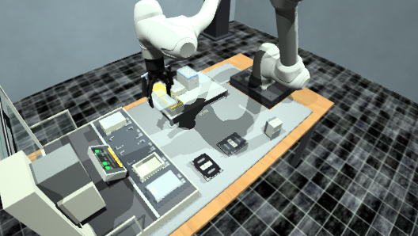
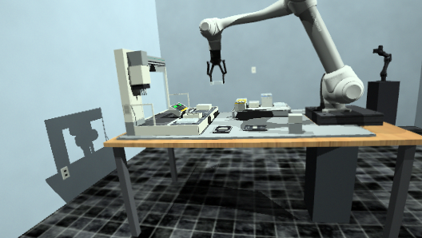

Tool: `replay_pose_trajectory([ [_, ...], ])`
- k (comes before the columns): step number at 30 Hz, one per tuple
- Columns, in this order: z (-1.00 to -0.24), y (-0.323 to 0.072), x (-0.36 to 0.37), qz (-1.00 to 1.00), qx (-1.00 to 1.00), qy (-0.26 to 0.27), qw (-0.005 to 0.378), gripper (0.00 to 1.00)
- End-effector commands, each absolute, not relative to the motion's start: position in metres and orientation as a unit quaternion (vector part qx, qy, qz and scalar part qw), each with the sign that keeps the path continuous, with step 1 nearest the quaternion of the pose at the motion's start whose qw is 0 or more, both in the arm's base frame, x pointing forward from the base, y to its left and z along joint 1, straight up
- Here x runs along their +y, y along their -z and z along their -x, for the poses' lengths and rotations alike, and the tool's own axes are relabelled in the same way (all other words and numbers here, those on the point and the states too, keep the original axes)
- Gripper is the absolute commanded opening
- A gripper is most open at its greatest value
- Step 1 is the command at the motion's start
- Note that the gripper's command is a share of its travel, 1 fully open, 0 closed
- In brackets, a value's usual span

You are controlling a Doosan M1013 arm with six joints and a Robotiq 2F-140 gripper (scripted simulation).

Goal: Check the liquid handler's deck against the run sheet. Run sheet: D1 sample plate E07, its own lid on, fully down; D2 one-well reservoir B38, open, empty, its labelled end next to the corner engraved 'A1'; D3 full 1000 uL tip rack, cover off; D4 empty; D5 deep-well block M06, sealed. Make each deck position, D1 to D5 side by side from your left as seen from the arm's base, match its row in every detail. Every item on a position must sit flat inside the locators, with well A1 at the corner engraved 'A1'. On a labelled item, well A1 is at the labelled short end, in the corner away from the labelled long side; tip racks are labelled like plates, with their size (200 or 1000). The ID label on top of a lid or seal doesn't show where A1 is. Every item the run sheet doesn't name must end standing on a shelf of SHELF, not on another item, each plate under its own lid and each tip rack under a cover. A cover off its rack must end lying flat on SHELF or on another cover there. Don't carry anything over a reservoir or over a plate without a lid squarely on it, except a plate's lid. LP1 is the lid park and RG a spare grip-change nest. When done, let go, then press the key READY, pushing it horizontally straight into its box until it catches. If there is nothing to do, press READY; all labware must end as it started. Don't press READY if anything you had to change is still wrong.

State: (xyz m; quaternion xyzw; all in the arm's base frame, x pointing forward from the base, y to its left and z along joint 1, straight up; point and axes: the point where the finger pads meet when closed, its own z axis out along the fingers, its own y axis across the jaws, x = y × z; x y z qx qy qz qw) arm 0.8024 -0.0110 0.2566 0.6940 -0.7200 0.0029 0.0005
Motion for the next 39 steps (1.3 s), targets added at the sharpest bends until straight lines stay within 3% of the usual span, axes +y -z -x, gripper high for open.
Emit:
replay_pose_trajectory([
  [1, -0.790, -0.258, -0.011, -0.694, -0.720, -0.003, 0.000, 0.10],
  [29, -0.660, -0.257, -0.010, -0.694, -0.720, -0.003, 0.000, 0.10],
  [39, -0.649, -0.257, -0.030, -0.694, -0.720, -0.003, 0.000, 0.10],
])
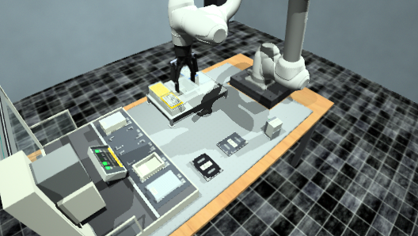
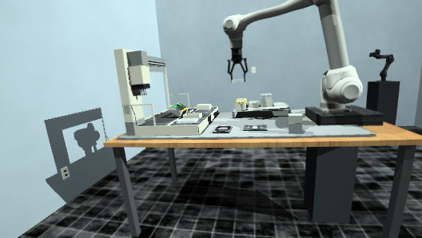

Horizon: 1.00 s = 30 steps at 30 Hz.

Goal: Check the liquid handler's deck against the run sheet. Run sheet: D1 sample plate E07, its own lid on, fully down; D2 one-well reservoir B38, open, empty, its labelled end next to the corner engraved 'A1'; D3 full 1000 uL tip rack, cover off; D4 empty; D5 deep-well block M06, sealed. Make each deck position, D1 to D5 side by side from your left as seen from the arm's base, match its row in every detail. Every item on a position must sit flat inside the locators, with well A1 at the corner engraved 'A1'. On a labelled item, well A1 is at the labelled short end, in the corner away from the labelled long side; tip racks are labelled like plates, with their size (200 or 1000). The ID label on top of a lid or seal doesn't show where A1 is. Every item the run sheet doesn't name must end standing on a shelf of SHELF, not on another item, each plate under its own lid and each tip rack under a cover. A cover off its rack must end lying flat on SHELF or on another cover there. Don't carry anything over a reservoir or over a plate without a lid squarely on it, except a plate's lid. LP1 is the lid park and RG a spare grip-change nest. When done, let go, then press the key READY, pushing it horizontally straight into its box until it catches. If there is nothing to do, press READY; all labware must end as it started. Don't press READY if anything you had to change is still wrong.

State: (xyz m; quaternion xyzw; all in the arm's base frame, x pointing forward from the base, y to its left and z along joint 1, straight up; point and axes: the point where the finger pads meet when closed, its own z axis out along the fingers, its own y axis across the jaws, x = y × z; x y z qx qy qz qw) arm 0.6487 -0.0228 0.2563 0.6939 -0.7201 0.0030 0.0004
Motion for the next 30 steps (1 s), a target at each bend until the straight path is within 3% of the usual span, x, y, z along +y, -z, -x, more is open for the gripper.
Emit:
replay_pose_trajectory([
  [1, -0.649, -0.257, -0.035, -0.694, -0.720, -0.003, 0.000, 0.10],
  [30, -0.649, -0.258, -0.161, -0.694, -0.720, -0.003, 0.000, 0.10],
])
